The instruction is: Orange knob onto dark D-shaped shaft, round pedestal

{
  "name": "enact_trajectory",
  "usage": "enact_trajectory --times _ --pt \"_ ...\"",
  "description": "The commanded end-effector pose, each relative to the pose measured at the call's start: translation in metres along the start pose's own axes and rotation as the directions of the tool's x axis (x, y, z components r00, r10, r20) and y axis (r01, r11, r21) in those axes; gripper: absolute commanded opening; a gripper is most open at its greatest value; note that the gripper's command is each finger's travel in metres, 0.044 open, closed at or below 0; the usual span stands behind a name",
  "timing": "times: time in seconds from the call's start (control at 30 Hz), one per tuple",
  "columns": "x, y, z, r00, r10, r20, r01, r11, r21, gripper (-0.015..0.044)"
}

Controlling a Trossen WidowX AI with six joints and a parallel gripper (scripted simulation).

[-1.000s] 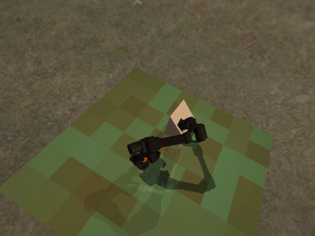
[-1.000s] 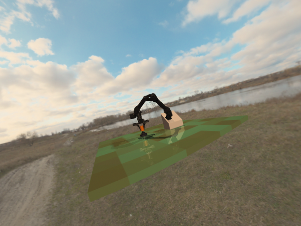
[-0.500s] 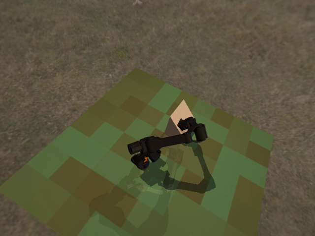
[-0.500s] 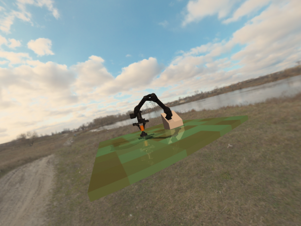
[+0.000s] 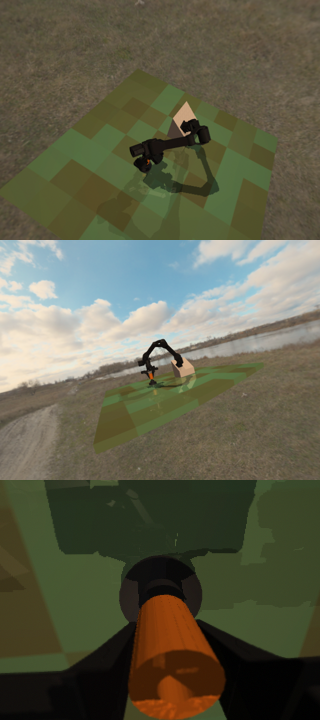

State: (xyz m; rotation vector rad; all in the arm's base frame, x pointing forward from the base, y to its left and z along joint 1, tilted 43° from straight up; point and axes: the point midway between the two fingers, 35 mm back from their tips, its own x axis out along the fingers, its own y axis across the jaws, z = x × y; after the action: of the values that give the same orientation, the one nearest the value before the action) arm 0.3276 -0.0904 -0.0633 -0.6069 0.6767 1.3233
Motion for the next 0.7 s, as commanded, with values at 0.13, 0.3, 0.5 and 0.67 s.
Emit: enact_trajectory --times 0.13,0.3,0.5,0.67 --pt "0.0010 0.0021 0.0009 1.000 -0.002 0.000 0.002 1.000 -0.005 0.0000" --pt "-0.0003 0.0020 0.0012 1.000 -0.002 0.000 0.002 1.000 -0.005 0.0000" --pt "-0.0042 0.0019 0.0025 1.000 -0.002 0.000 0.002 1.000 -0.015 0.0000" --pt "-0.0053 0.0014 0.0027 1.000 -0.002 0.000 0.001 0.985 -0.173 0.0000"
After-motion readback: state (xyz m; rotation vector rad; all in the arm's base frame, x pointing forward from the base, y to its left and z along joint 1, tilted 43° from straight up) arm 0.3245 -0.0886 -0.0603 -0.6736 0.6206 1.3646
